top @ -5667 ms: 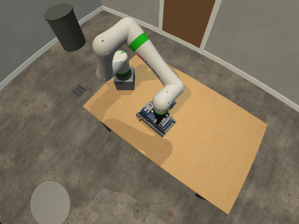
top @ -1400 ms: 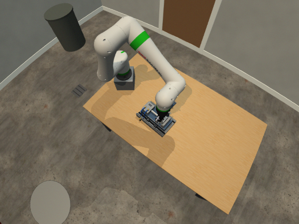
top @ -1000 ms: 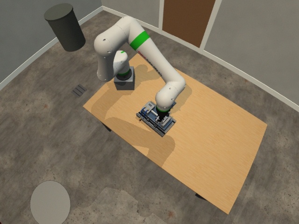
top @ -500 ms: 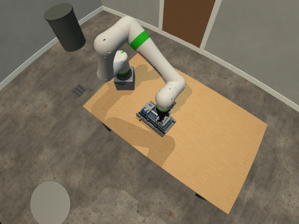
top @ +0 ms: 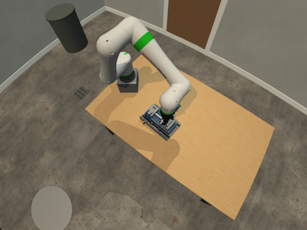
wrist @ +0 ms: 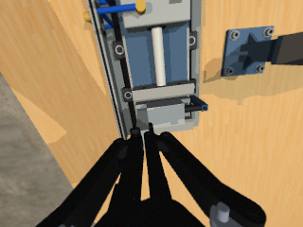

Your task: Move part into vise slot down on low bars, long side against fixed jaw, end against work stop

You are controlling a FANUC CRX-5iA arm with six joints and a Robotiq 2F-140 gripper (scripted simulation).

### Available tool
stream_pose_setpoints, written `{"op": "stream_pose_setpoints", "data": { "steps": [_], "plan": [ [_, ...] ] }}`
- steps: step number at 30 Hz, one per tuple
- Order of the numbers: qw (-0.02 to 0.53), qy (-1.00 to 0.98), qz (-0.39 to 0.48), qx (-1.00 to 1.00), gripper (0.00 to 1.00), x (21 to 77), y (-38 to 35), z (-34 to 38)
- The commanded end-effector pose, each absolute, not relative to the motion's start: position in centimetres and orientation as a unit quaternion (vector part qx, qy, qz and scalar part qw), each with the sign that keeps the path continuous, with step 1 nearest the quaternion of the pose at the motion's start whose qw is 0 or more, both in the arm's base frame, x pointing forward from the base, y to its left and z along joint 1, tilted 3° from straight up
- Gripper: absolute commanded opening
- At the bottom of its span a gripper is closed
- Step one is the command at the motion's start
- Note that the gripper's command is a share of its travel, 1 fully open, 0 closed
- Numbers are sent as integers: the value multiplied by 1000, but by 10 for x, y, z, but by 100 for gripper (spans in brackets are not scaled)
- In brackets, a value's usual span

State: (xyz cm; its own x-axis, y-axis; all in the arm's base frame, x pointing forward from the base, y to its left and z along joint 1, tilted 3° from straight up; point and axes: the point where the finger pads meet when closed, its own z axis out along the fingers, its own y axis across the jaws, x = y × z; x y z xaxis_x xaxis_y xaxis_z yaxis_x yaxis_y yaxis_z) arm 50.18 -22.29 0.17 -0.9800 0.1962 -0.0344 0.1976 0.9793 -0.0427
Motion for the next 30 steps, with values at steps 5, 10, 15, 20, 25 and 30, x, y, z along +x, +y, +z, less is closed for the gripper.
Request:
{"op": "stream_pose_setpoints", "data": {
  "steps": [5, 10, 15, 20, 25, 30],
  "plan": [
    [15, 995, -21, 99, 0, 502, -221, 1],
    [15, 995, -21, 99, 0, 502, -222, 1],
    [15, 995, -21, 99, 0, 501, -227, 1],
    [15, 995, -21, 99, 0, 500, -234, 2],
    [15, 995, -21, 99, 0, 498, -241, 2],
    [15, 995, -21, 99, 0, 497, -248, 2]
  ]
}}
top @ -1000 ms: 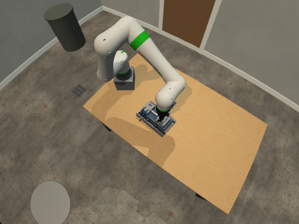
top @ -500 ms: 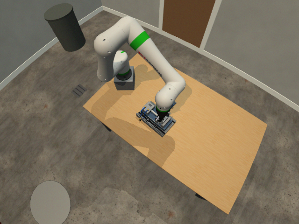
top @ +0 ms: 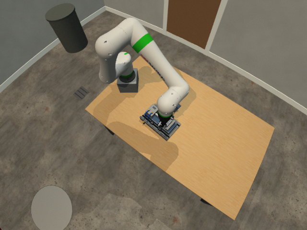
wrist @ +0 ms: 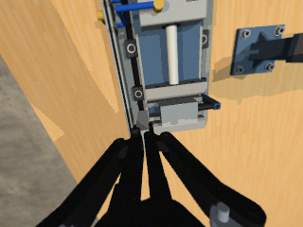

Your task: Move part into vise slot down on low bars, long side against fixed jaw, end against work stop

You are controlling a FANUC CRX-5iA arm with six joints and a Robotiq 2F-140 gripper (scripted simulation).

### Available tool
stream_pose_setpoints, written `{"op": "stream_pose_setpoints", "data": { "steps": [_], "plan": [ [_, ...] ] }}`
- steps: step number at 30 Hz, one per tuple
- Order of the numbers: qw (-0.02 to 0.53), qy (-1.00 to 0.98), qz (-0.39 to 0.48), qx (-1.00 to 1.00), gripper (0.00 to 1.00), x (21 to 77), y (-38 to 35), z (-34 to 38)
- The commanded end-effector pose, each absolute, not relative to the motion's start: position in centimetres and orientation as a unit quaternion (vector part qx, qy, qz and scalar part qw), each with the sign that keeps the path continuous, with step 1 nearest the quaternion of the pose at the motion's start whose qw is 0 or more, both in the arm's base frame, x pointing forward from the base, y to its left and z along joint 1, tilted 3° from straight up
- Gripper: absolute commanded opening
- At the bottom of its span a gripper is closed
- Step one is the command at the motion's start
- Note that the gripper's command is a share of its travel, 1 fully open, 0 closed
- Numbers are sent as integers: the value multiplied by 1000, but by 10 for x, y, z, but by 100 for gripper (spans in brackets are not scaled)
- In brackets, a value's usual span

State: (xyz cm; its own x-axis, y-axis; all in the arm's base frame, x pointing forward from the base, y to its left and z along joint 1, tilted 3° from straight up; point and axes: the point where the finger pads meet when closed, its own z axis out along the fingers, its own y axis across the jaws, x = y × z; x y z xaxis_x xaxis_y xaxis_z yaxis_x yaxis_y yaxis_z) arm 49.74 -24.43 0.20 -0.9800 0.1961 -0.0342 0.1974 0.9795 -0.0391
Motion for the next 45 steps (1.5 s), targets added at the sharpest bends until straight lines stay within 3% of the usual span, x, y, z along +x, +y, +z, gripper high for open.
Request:
{"op": "stream_pose_setpoints", "data": {
  "steps": [1, 45],
  "plan": [
    [15, 995, -21, 99, 0, 497, -249, 2],
    [15, 995, -21, 99, 0, 495, -249, 55]
  ]
}}
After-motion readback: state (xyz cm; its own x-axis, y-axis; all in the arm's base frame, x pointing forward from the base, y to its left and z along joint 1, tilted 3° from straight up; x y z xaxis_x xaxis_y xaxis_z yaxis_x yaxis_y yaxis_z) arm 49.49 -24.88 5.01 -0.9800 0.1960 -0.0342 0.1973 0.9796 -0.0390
